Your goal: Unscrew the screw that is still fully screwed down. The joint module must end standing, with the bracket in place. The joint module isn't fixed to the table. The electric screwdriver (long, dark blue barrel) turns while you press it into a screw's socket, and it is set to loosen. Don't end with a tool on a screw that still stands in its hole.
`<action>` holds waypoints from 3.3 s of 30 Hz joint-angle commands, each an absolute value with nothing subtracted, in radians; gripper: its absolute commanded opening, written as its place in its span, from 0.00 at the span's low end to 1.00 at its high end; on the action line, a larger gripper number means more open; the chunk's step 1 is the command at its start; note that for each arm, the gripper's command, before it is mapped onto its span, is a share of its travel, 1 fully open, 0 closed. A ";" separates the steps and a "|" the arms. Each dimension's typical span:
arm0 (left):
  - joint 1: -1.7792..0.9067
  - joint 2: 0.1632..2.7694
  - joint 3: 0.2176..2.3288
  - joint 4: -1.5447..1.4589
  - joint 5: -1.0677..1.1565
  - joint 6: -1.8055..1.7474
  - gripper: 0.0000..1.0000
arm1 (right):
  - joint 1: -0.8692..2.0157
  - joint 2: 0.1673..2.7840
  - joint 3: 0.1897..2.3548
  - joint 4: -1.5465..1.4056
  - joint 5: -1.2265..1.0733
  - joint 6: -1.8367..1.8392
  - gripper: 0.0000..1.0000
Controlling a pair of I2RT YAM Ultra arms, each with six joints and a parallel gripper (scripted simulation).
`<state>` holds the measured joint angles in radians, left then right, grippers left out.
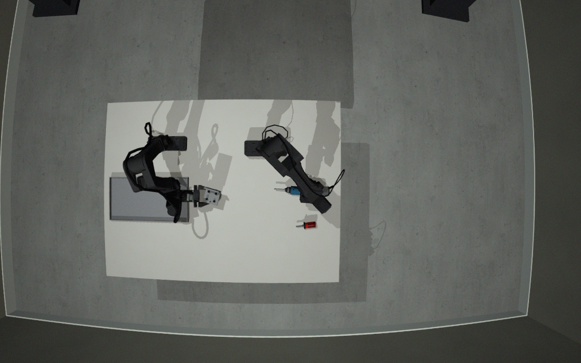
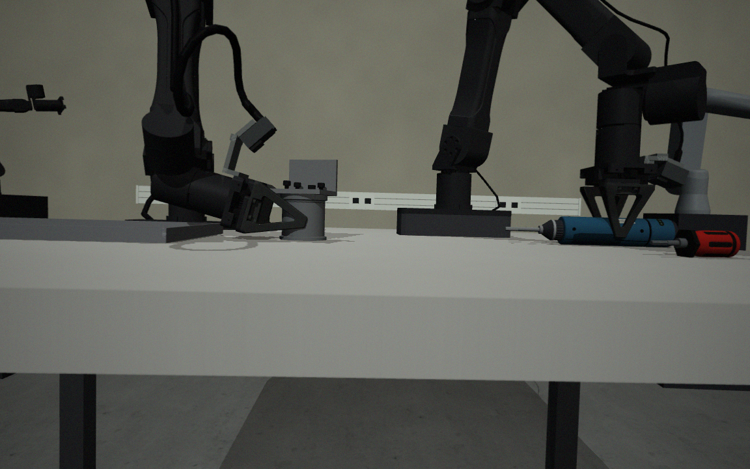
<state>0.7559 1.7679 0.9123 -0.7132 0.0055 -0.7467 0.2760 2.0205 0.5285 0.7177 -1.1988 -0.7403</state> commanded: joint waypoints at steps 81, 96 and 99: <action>0.751 1.762 0.915 -0.709 0.003 -0.746 0.42 | 0.279 2.015 0.530 0.719 -1.205 -0.741 0.59; 0.741 1.728 0.946 -0.747 -0.003 -0.745 0.42 | 0.279 2.015 0.530 0.719 -1.205 -0.741 0.59; 0.741 1.716 0.954 -0.766 -0.003 -0.745 0.42 | 0.279 2.015 0.530 0.719 -1.205 -0.741 0.59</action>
